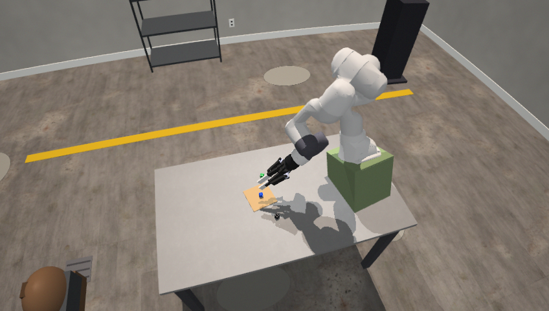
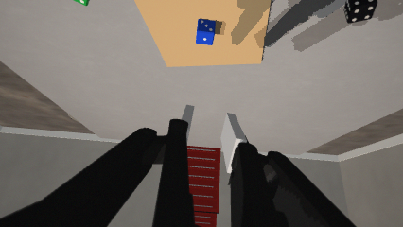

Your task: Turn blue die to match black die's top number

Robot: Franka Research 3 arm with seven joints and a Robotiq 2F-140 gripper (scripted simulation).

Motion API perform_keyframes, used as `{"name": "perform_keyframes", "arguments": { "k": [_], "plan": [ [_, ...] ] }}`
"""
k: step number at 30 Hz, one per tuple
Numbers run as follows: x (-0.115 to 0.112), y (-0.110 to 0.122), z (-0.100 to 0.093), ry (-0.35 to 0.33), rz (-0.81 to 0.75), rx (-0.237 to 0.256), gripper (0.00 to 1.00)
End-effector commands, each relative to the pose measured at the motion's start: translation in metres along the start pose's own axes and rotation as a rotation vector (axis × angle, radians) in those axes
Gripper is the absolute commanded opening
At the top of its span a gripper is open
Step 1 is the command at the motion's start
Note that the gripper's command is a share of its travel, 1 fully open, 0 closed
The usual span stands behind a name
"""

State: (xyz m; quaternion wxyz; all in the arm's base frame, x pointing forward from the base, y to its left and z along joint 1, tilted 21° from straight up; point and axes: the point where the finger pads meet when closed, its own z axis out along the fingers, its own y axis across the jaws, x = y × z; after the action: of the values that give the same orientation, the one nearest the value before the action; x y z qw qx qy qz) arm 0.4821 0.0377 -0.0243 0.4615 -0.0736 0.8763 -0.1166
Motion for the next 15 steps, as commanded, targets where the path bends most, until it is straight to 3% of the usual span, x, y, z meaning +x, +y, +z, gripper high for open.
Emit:
{"name": "perform_keyframes", "arguments": {
  "k": [1, 10, 12, 15],
  "plan": [
    [0.018, -0.011, -0.007, 0.137, -0.105, 0.022, 0.21],
    [0.009, -0.011, -0.004, 0.261, -0.105, 0.028, 0.21],
    [0.009, -0.011, -0.004, 0.261, -0.105, 0.028, 0.21],
    [0.004, -0.01, -0.002, 0.324, -0.103, 0.029, 0.21]
  ]
}}
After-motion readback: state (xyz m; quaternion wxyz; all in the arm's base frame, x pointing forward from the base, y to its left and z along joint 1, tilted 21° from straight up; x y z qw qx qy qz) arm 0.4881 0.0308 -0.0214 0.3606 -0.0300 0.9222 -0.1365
